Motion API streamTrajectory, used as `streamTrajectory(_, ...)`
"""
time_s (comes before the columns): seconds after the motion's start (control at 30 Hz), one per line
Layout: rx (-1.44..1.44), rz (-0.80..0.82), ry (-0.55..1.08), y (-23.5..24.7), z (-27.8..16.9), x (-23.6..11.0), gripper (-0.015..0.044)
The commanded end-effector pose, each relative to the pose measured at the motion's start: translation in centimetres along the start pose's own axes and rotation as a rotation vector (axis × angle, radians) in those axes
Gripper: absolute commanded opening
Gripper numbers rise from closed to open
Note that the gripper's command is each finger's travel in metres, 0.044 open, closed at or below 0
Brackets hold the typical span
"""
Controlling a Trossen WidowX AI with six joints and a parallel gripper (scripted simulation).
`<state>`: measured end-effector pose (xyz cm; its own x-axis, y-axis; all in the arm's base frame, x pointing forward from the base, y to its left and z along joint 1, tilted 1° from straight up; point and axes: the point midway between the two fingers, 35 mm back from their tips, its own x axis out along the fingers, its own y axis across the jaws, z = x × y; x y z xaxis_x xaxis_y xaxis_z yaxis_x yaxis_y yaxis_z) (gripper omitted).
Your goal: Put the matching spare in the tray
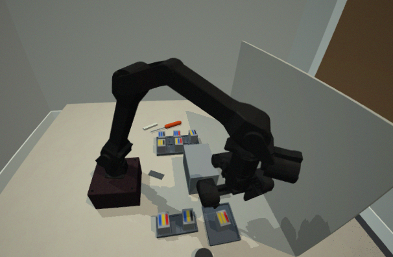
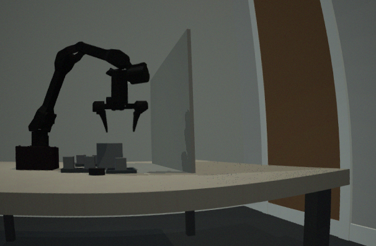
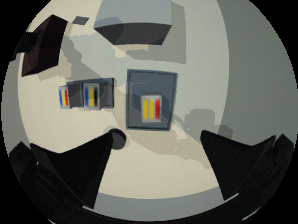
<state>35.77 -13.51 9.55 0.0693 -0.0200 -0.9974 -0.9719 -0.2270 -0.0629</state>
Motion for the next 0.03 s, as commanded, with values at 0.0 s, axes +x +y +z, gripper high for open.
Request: streamTrajectory(0.0,0.000,-0.001,0.001,0.00,0.00,0.00,0.0440)
